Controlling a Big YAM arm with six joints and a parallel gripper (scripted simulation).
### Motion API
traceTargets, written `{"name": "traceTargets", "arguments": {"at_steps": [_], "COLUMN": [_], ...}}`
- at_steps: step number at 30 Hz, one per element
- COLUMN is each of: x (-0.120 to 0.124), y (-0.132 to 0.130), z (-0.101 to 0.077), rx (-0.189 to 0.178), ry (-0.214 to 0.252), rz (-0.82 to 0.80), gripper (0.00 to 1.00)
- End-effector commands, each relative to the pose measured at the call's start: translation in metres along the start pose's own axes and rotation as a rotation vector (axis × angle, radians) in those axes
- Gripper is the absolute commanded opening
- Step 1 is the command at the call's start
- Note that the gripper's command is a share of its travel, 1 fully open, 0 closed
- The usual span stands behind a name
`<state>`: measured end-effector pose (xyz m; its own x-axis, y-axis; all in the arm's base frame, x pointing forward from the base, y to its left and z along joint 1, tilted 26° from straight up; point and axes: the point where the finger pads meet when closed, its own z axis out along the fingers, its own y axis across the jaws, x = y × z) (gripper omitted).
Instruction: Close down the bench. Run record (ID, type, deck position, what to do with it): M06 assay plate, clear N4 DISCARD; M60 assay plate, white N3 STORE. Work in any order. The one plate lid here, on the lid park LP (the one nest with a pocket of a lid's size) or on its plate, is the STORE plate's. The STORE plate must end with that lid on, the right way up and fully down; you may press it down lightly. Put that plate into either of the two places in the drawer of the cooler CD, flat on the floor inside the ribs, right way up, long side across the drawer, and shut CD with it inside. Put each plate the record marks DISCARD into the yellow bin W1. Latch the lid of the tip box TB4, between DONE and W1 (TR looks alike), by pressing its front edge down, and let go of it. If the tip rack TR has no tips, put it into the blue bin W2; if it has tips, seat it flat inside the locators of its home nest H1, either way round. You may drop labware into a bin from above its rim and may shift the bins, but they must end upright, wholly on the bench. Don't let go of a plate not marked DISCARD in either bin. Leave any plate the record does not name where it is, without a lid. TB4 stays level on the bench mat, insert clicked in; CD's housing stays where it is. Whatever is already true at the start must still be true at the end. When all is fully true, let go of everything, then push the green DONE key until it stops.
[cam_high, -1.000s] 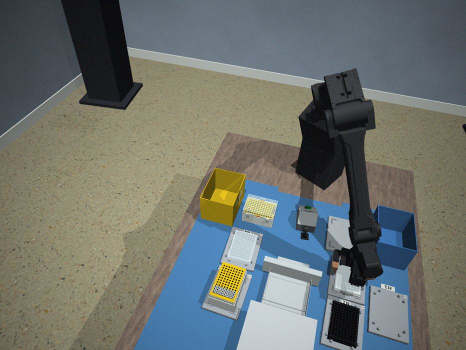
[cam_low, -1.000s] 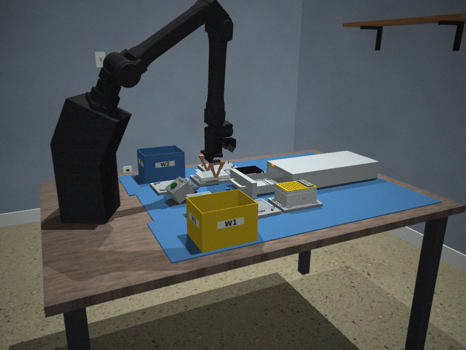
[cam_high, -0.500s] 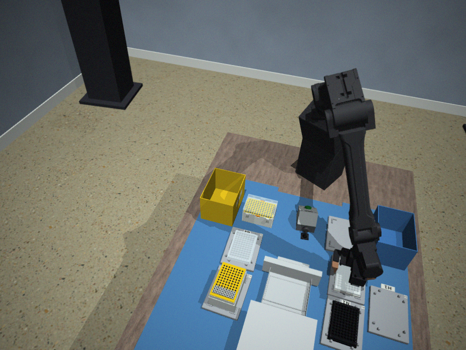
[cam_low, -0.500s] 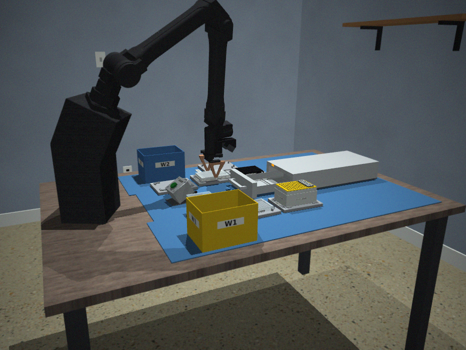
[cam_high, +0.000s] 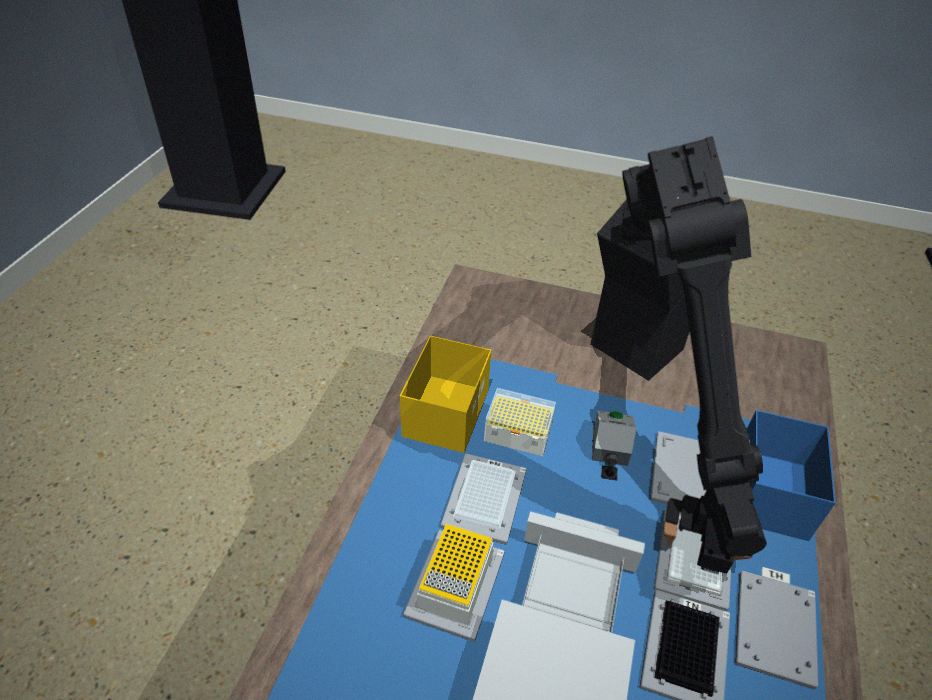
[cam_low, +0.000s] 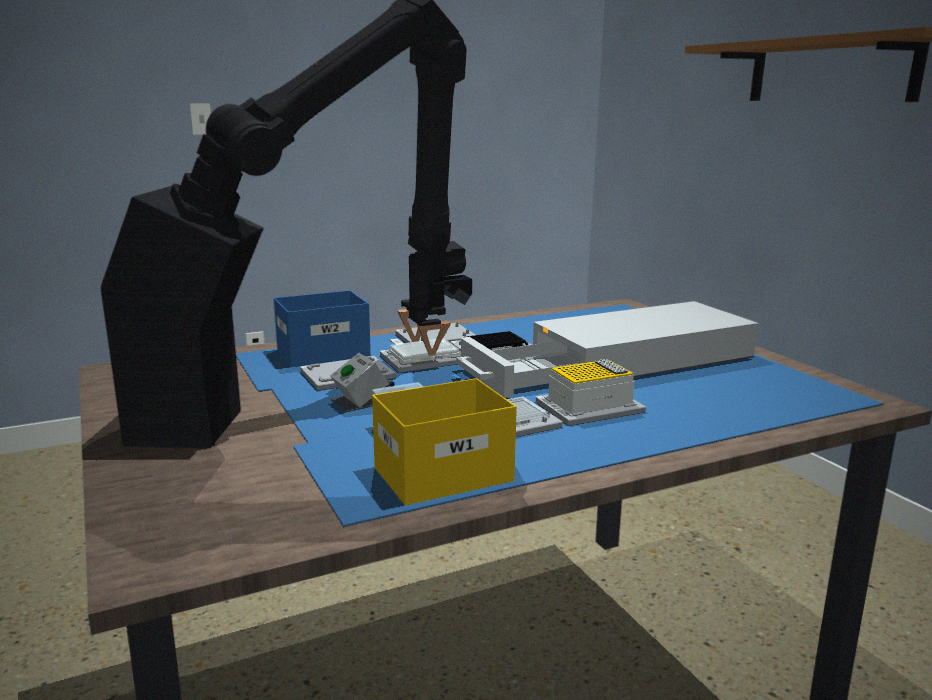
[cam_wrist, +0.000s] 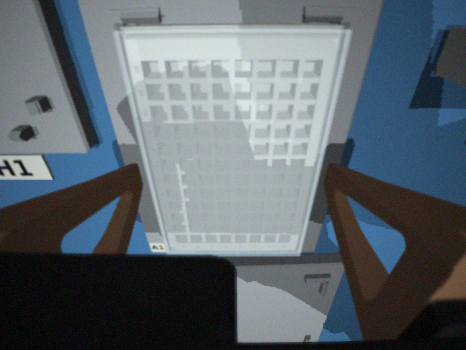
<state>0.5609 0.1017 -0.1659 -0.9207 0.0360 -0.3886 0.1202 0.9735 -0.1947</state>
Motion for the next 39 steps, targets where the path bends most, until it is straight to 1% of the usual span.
{"name": "traceTargets", "arguments": {"at_steps": [1, 26, 29, 30, 31, 32, 35, 39], "x": [-0.011, -0.011, -0.008, -0.006, -0.011, -0.012, -0.009, -0.009], "y": [0.000, 0.000, 0.001, 0.002, 0.003, 0.004, 0.010, 0.009], "z": [0.006, 0.006, 0.004, 0.000, -0.011, -0.017, -0.023, -0.029], "rx": [-0.005, -0.005, -0.004, -0.004, -0.008, -0.011, -0.014, -0.013], "ry": [-0.016, -0.016, -0.010, -0.006, -0.015, -0.021, -0.022, -0.022], "rz": [0.001, 0.001, -0.006, -0.010, -0.007, -0.007, -0.009, -0.003], "gripper": [1.00, 1.00, 1.00, 1.00, 1.00, 1.00, 1.00, 1.00]}}
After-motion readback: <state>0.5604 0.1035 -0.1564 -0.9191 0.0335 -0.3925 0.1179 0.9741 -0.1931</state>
